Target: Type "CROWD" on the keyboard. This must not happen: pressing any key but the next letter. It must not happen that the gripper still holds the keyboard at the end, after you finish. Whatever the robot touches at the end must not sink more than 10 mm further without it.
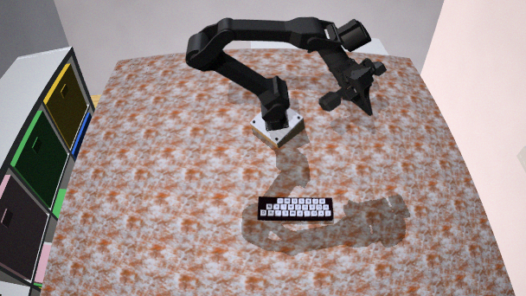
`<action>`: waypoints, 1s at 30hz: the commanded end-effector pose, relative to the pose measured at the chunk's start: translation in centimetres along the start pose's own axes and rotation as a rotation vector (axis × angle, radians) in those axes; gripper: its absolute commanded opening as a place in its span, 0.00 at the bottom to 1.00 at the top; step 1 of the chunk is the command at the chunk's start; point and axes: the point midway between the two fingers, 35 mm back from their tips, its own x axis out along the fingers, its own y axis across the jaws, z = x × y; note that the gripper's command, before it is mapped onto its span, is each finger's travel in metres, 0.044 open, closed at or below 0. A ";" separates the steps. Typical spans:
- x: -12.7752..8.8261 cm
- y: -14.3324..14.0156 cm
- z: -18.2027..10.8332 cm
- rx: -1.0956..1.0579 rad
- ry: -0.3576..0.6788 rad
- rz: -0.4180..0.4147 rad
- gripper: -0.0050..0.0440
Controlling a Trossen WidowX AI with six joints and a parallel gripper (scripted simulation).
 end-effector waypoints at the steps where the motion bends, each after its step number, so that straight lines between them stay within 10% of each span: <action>1: 0.0 0.0 0.0 0.000 0.000 0.000 0.10; 18: 0.1 -0.1 0.1 0.000 0.003 -0.007 0.10; 30: 7.5 -8.9 2.6 0.091 0.287 -0.389 0.10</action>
